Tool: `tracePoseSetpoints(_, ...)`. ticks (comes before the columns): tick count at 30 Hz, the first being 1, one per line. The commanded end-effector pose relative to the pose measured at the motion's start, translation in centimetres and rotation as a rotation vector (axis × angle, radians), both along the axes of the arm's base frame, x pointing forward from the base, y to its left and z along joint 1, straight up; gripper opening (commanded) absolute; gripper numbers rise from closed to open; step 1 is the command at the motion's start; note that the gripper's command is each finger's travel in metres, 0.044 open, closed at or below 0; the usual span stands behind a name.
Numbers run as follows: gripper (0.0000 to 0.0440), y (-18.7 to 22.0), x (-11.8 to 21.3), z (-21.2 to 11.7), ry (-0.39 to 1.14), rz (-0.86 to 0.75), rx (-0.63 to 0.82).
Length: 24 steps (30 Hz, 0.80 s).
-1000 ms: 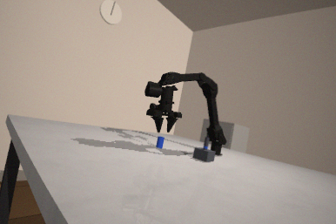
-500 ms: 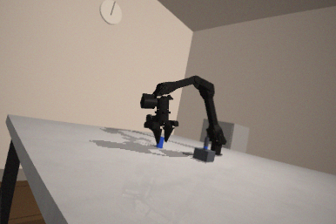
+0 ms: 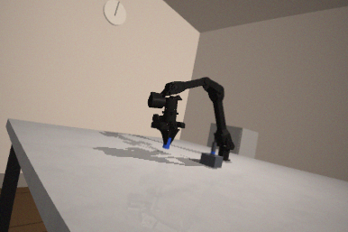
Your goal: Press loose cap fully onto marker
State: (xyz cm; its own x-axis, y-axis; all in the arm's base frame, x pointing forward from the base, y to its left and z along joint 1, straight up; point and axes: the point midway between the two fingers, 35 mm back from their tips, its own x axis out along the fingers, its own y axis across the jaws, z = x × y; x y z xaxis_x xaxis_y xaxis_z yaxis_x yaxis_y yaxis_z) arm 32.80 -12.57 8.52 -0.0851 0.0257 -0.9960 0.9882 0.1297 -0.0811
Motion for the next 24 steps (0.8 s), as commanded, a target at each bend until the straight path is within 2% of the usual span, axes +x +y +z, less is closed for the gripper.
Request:
tracePoseSetpoints(1, 0.0064, 0.6, 0.3, 1.1, -0.014, 0.037, -0.015)
tracePoseSetpoints(13, 0.0062, 4.5, 0.9, 4.7, -0.045, 0.117, -0.015)
tracePoseSetpoints(24, 0.0044, 10.0, -0.4, 6.9, -0.027, 0.186, 0.008)
